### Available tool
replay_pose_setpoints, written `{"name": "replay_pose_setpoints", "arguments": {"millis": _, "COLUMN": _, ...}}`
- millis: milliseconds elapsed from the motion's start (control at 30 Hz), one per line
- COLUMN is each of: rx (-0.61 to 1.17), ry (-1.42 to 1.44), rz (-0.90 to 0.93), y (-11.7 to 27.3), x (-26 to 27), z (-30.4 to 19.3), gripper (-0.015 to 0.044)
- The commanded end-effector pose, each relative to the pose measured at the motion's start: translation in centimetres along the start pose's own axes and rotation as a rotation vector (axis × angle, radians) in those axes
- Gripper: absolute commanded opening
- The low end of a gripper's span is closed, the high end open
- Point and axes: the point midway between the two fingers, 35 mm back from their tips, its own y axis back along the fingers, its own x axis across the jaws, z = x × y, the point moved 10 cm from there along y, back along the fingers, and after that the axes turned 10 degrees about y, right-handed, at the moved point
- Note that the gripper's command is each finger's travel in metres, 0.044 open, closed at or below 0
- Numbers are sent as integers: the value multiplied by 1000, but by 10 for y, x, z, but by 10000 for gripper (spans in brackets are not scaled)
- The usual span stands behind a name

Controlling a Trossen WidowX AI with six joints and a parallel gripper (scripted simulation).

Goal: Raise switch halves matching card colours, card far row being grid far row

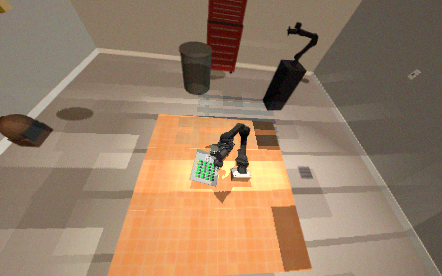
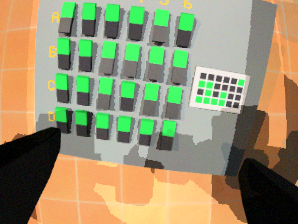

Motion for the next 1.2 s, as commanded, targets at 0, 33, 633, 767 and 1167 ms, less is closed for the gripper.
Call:
{"name": "replay_pose_setpoints", "arguments": {"millis": 0, "rx": 1, "ry": -1, "rz": 0, "y": -1, "x": 1, "z": 1, "gripper": 374}}
{"name": "replay_pose_setpoints", "arguments": {"millis": 33, "rx": 3, "ry": -5, "rz": -2, "y": -4, "x": 3, "z": 4, "gripper": 347}}
{"name": "replay_pose_setpoints", "arguments": {"millis": 633, "rx": 60, "ry": 42, "rz": -28, "y": -137, "x": 68, "z": 75, "gripper": 0}}
{"name": "replay_pose_setpoints", "arguments": {"millis": 767, "rx": 61, "ry": 42, "rz": -27, "y": -140, "x": 68, "z": 76, "gripper": 0}}
{"name": "replay_pose_setpoints", "arguments": {"millis": 1167, "rx": 61, "ry": 42, "rz": -28, "y": -156, "x": 67, "z": 75, "gripper": 0}}
